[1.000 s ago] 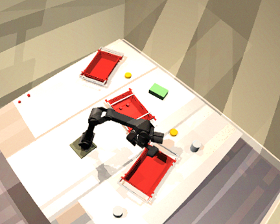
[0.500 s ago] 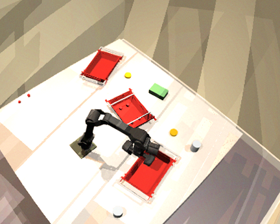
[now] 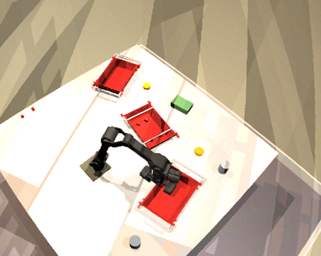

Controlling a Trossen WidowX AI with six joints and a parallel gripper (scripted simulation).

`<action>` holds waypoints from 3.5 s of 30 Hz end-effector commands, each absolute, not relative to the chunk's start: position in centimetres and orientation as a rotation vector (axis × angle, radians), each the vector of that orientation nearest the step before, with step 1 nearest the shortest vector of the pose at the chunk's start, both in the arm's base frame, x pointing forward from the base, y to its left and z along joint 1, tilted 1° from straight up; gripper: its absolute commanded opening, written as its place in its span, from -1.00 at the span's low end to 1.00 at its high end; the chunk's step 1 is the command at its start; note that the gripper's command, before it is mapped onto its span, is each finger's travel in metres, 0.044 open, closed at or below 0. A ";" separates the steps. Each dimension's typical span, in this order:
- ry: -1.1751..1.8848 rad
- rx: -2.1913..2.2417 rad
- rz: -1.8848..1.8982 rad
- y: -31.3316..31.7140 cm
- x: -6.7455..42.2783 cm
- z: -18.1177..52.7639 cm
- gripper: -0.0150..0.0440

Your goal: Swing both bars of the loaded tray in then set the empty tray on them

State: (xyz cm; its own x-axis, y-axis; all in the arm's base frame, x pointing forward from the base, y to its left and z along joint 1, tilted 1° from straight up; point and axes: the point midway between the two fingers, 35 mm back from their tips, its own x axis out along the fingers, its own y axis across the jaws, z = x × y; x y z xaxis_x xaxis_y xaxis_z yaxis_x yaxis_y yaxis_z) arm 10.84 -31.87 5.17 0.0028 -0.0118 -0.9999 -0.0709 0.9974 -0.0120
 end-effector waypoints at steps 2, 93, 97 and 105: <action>1.569 -0.062 0.054 -31.6 10.7 3.6 1.00; 1.569 -0.063 0.053 -31.8 10.8 14.9 -0.49; 1.569 -0.063 0.053 -31.8 10.8 16.7 -0.49; 1.569 -0.063 0.053 -31.7 10.8 18.2 -0.49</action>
